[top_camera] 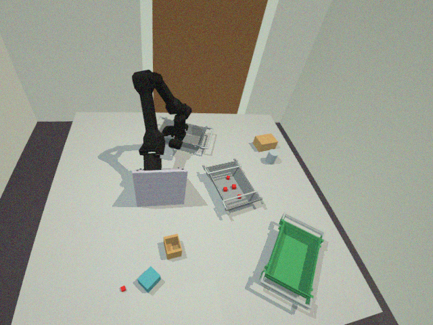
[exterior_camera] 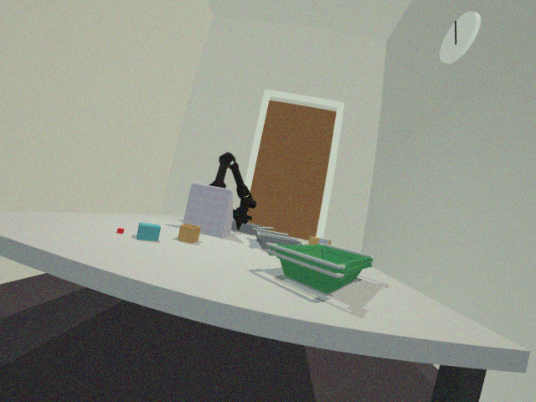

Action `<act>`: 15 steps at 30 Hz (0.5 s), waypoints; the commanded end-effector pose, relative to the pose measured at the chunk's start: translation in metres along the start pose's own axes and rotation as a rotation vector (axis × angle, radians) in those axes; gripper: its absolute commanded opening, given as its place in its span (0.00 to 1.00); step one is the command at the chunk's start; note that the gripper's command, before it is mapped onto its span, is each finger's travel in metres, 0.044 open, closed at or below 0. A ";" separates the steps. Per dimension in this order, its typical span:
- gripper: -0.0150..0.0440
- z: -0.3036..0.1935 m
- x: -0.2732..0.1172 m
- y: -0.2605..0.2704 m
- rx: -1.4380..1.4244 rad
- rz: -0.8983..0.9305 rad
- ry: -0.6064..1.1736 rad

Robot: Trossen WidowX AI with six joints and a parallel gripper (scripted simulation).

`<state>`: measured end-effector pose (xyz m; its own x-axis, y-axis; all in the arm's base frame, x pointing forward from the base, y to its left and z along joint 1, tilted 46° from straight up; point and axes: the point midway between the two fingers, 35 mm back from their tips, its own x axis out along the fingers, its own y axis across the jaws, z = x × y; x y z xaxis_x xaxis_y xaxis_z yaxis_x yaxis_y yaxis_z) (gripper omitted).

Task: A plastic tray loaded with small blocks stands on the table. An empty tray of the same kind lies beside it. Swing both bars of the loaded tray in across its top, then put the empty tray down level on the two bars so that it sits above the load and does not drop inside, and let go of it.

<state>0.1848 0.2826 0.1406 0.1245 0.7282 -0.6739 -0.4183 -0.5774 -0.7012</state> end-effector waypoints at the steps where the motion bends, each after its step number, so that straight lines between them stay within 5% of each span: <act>1: 0.50 -0.001 0.001 0.003 0.007 0.010 0.002; 15: 0.34 -0.001 0.001 0.003 0.007 0.010 0.002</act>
<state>0.1855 0.2832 0.1414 0.1269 0.7317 -0.6697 -0.4210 -0.5716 -0.7043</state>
